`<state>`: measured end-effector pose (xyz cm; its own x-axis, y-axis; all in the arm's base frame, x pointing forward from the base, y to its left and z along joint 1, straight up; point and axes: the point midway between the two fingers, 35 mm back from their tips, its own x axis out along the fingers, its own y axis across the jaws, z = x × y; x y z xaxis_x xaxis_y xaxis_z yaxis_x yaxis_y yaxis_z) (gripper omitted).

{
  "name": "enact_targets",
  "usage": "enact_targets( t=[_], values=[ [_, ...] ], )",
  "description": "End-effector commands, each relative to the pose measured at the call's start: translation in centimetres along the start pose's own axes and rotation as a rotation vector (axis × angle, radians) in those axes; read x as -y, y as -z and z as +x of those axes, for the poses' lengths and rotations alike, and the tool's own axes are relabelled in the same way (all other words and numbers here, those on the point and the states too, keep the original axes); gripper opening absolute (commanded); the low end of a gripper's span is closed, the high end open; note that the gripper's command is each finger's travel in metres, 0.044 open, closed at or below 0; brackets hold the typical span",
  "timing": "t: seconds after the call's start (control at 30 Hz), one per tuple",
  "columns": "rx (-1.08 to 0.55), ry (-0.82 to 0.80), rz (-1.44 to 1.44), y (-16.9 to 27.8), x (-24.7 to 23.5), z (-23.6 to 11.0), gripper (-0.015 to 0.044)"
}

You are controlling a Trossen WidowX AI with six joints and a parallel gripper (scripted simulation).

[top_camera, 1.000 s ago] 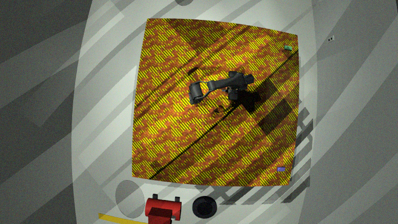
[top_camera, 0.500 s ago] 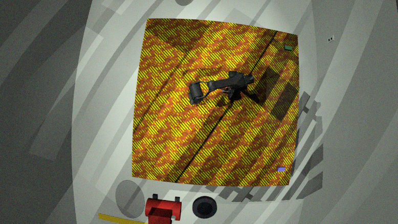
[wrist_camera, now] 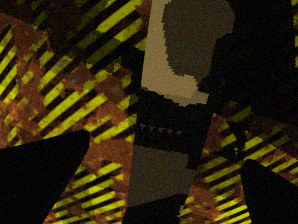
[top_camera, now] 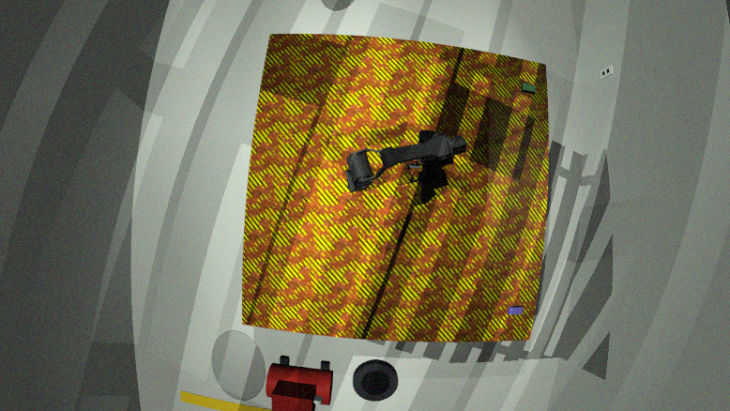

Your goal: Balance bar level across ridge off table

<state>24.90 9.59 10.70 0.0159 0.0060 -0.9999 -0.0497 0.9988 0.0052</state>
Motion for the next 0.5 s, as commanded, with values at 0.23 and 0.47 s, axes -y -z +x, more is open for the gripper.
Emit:
enact_targets(
  t=[0.23, 0.47],
  values=[
    [0.010, -0.004, 0.000, -0.1, 0.0, -9.7, 0.0440],
    [0.010, -0.004, 0.000, -0.1, 0.0, -9.7, 0.0440]
  ],
)
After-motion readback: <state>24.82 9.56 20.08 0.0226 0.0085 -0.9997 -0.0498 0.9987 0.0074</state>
